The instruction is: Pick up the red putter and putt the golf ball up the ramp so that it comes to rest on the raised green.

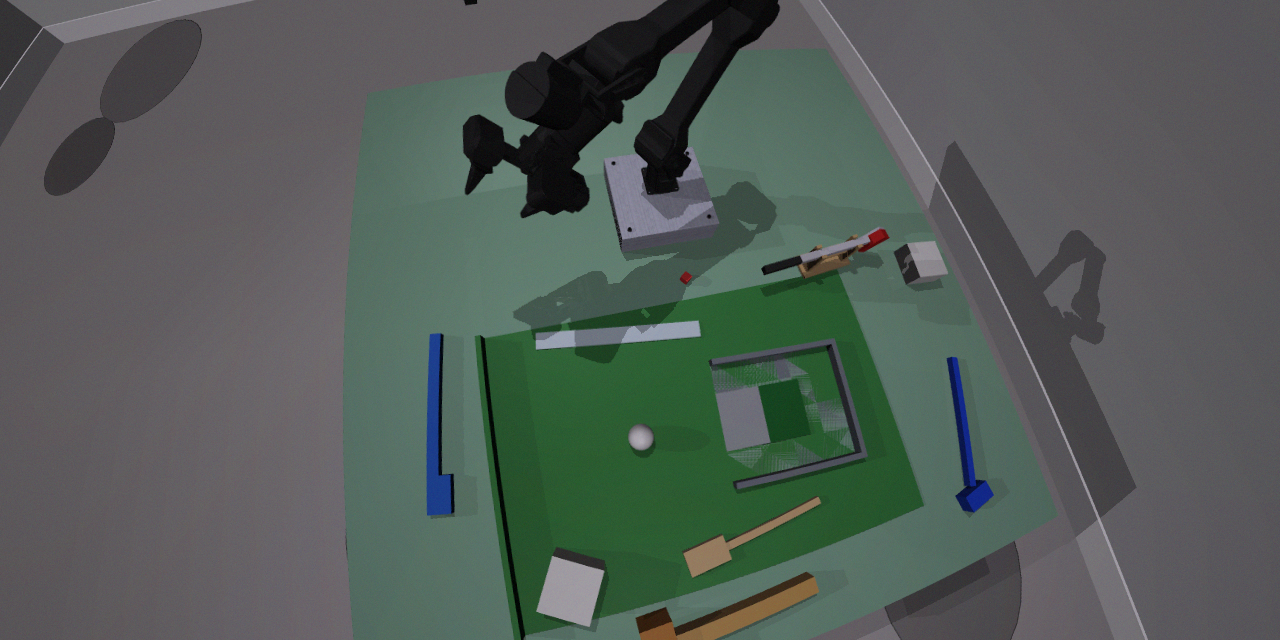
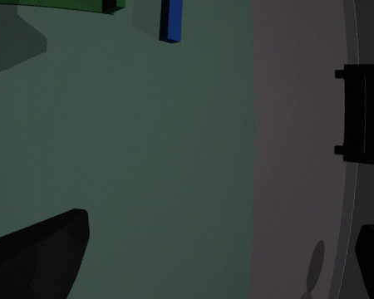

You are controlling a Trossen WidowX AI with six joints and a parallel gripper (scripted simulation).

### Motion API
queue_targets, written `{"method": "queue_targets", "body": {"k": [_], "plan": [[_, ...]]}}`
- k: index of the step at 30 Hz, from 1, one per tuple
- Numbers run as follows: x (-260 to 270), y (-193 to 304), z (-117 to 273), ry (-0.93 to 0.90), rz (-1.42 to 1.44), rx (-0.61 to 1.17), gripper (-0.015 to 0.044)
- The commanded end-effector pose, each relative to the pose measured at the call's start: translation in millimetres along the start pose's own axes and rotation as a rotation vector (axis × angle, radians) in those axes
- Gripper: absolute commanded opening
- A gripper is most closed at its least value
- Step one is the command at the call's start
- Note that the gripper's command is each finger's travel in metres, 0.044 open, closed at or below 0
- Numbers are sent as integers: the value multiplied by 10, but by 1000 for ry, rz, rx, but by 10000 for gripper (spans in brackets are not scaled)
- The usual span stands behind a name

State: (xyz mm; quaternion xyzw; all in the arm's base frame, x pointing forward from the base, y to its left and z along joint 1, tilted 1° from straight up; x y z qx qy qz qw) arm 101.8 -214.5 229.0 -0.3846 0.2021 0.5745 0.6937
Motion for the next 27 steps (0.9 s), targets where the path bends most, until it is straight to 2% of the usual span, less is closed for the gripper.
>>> {"method": "queue_targets", "body": {"k": [1,7,14,21,27], "plan": [[287,-409,58,-132,108,-138,440],[848,-899,221,-354,317,-297,440],[1673,-1284,650,-630,621,-454,440],[2342,-1335,1132,-799,883,-528,440],[2949,-1148,1651,-986,1163,-581,440]]}}
Point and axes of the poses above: the point midway between the two fingers, 35 mm back from their tips, its own z axis back along the fingers, its own x axis across the jaws, y = z × x, the point moved 6 cm from there along z, back along the fingers, and after that the axes turned 11 degrees about -z, right-handed, at the moved point
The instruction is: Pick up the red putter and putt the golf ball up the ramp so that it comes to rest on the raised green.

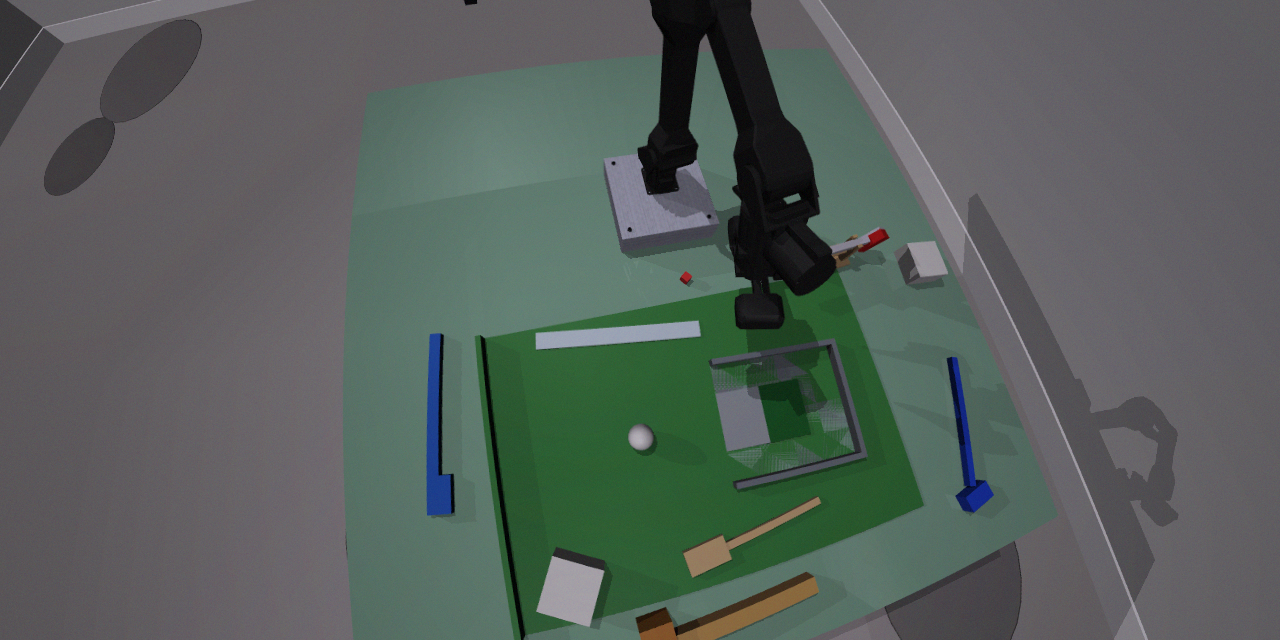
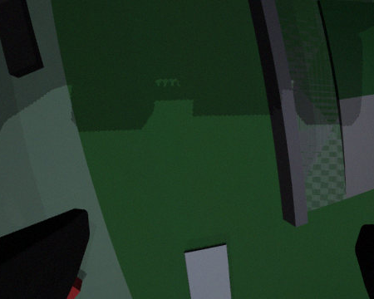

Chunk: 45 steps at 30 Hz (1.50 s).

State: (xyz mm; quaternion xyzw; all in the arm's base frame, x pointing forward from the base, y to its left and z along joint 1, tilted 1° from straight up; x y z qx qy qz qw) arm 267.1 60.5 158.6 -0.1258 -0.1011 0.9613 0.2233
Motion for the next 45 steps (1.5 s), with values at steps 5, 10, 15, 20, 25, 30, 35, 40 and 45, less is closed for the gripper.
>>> {"method": "queue_targets", "body": {"k": [5,10,15,20,25,30,35,40,45], "plan": [[792,-685,-224,-300,308,-34,440],[846,-703,-237,-325,334,-33,440],[874,-664,-402,-325,334,-33,440],[884,-644,-461,-325,334,-33,440],[916,-602,-627,-325,334,-33,440],[928,-585,-686,-325,334,-32,440],[936,-574,-733,-325,334,-32,440],[951,-555,-809,-325,334,-32,440],[967,-533,-885,-325,334,-32,440]]}}
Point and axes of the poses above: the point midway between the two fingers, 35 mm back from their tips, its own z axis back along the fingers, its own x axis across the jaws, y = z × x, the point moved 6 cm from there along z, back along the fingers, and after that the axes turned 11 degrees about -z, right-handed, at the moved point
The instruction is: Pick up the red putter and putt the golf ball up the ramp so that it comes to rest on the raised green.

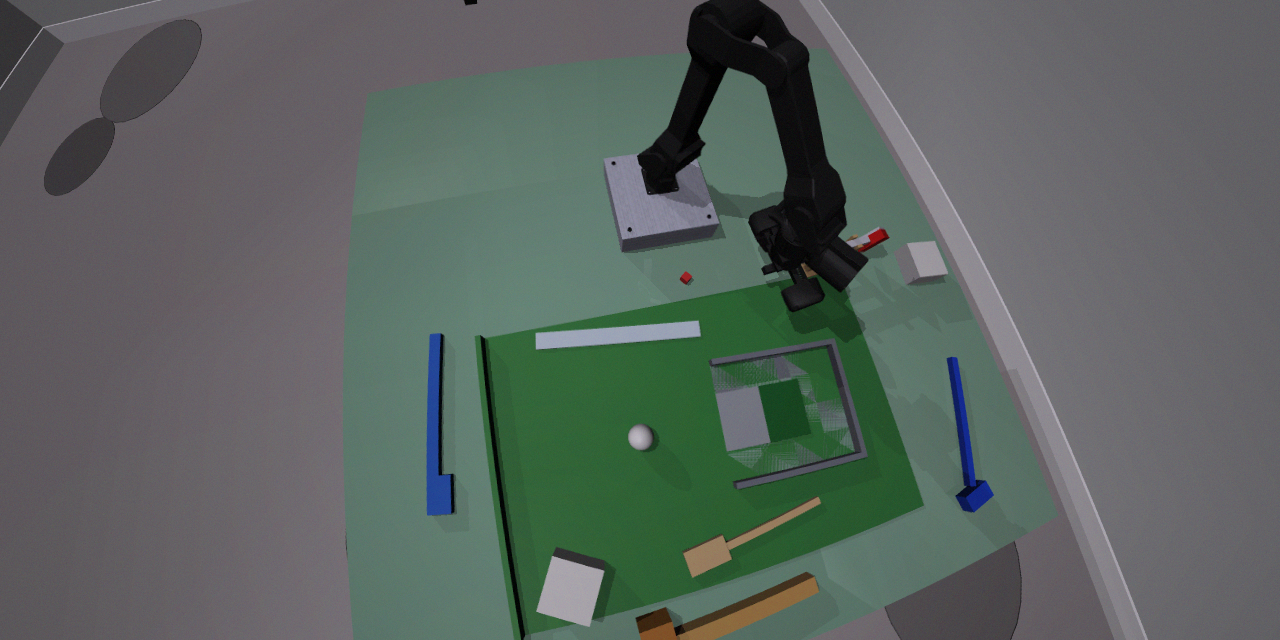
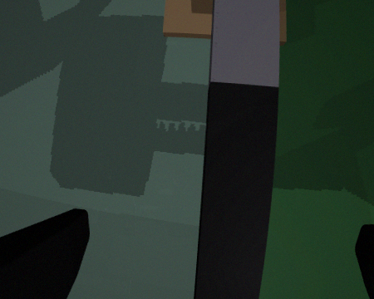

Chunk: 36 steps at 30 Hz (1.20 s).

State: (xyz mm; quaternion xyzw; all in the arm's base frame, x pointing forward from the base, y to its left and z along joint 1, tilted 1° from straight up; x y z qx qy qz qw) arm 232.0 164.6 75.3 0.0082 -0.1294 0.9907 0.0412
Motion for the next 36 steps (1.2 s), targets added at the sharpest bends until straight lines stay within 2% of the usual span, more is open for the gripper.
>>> {"method": "queue_targets", "body": {"k": [1,5,19,28,36], "plan": [[17,31,-70,-8,1,1,440],[17,34,-80,-8,1,1,440],[3,18,-54,-2,-1,2,72],[1,14,-45,-2,-1,2,0],[-21,-109,312,-2,-1,2,0]]}}
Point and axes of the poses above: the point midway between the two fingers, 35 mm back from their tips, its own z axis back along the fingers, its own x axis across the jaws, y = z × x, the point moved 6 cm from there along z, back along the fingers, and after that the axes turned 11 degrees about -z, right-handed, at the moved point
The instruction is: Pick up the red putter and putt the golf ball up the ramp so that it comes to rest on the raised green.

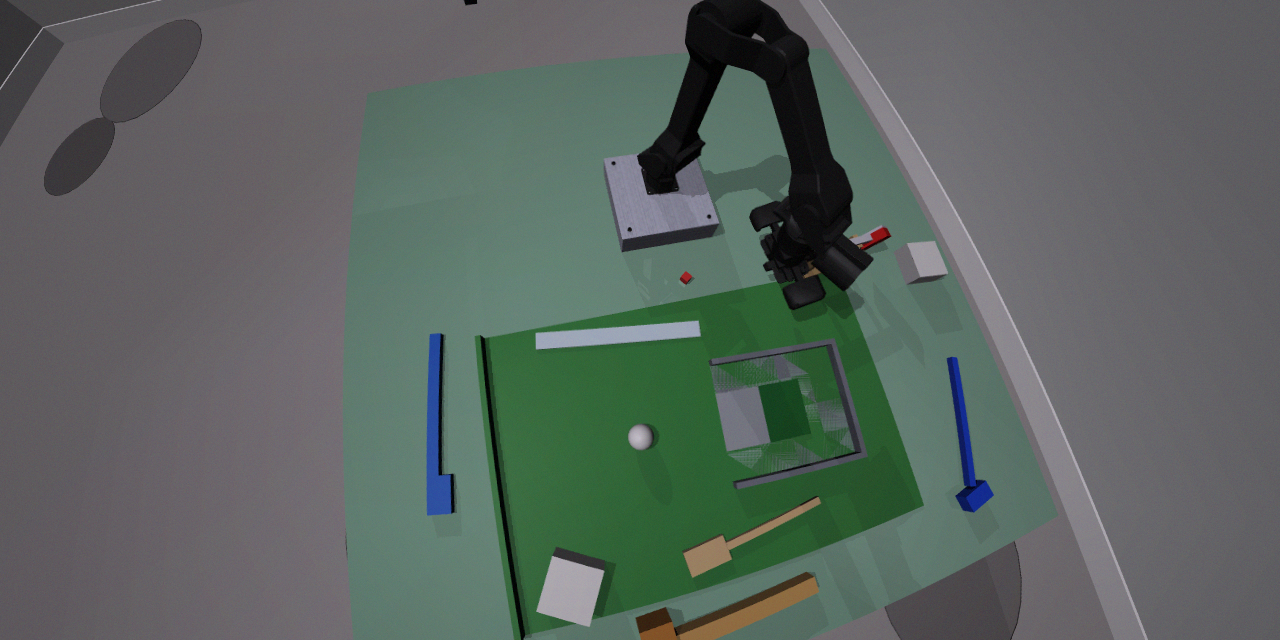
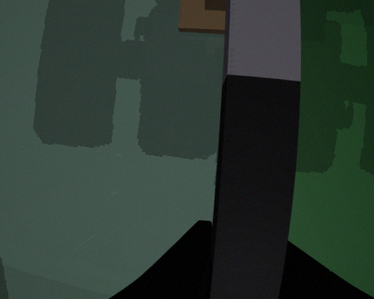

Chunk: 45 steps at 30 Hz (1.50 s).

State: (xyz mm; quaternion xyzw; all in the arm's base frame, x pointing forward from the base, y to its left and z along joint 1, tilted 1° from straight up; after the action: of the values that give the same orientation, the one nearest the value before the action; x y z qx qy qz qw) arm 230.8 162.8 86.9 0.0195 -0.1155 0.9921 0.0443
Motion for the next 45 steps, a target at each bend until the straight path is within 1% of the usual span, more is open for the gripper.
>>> {"method": "queue_targets", "body": {"k": [1,9,13,14,15,29,45], "plan": [[-28,-108,261,18,8,-27,0],[40,-198,760,17,8,-27,0],[50,-203,803,17,8,-27,0],[37,-168,727,16,3,-14,0],[19,-151,735,19,-9,-13,0],[-390,399,943,103,-370,22,0],[-666,1135,1199,173,-776,54,0]]}}
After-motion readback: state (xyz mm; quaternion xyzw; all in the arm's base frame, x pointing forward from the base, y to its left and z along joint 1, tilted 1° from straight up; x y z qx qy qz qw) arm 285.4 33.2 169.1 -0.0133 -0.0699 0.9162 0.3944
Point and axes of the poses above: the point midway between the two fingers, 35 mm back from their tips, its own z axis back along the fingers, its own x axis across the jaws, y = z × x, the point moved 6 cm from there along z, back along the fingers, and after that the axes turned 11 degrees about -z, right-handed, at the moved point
